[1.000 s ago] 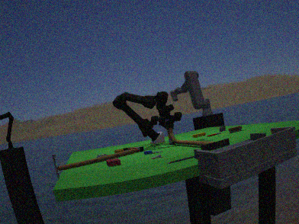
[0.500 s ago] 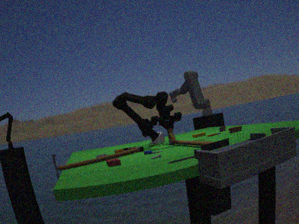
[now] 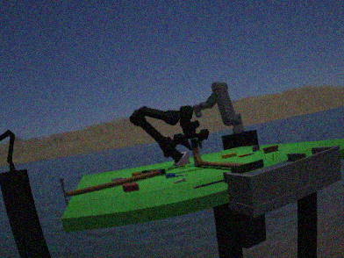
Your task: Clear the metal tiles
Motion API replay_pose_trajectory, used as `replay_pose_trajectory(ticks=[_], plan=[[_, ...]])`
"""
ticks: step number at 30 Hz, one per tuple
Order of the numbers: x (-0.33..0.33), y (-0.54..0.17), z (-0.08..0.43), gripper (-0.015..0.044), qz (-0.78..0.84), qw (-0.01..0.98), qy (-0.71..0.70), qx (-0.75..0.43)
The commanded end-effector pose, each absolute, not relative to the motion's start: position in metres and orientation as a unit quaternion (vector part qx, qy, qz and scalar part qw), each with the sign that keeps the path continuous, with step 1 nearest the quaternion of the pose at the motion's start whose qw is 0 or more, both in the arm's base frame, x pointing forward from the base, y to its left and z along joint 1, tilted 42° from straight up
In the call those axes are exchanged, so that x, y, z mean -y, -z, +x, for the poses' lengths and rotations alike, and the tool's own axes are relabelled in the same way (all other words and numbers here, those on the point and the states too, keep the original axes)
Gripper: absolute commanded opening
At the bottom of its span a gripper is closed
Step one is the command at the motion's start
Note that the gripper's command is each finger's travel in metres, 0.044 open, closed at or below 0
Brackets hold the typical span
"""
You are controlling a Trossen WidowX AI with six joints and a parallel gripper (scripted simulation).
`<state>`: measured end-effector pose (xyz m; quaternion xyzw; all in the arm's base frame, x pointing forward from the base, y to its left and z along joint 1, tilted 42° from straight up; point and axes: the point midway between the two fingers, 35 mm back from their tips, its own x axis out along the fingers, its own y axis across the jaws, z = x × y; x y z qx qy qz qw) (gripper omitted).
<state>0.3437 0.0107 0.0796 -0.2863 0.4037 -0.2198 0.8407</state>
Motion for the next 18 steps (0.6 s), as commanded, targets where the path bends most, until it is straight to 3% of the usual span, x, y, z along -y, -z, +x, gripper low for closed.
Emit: replay_pose_trajectory(ticks=[1,4,18], plan=[[-0.011,-0.080,0.344,0.0368,-0.286,0.841,0.220,-0.404],[-0.012,-0.081,0.344,0.0440,-0.286,0.841,0.220,-0.404],[-0.044,-0.102,0.339,0.0440,-0.280,0.840,0.216,-0.412]])
